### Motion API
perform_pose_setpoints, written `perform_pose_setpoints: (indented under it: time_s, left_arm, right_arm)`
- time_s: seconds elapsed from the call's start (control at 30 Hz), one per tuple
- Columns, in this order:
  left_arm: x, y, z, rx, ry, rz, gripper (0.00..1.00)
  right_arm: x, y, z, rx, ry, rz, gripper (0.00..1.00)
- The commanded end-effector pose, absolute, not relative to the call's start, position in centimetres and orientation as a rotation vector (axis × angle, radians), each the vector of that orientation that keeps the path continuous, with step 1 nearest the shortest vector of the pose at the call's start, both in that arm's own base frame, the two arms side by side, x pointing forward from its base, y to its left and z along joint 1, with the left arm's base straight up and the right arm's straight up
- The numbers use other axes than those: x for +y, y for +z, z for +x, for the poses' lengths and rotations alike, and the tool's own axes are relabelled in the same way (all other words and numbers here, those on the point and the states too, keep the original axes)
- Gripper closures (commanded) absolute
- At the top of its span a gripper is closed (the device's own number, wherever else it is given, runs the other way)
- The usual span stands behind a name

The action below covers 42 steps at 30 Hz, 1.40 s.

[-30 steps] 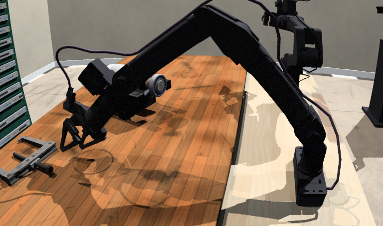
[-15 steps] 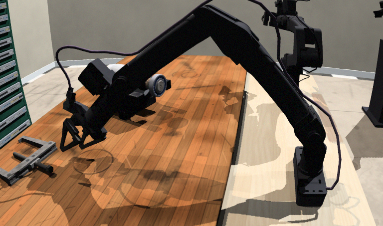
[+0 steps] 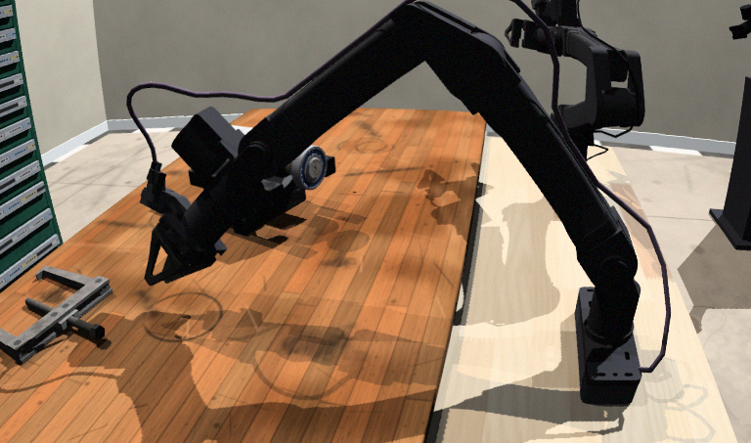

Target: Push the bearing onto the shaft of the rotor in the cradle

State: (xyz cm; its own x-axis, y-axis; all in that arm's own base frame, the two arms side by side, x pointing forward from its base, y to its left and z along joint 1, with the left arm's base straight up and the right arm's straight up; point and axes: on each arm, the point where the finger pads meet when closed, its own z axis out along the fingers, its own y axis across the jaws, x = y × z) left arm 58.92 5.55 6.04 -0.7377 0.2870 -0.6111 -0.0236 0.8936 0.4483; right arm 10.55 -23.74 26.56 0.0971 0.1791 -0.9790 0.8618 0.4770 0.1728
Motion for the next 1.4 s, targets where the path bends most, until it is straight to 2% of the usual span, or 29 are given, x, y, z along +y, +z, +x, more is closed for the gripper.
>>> perform_pose_setpoints:
  time_s: [0.0,0.87,1.37]
  left_arm:
    - [3.6,9.4,59.6,2.246,0.516,0.159,0.56]
    - [-9.8,13.2,49.7,2.068,0.189,0.208,0.56]
    - [-13.6,13.3,44.2,2.025,0.05,0.245,0.56]
  right_arm:
    - [-24.1,29.4,11.0,1.386,-0.698,0.934,0.0]
    - [-19.1,36.4,24.6,1.509,-0.425,0.518,0.0]
    - [-14.4,38.9,29.8,1.524,-0.296,0.343,0.0]
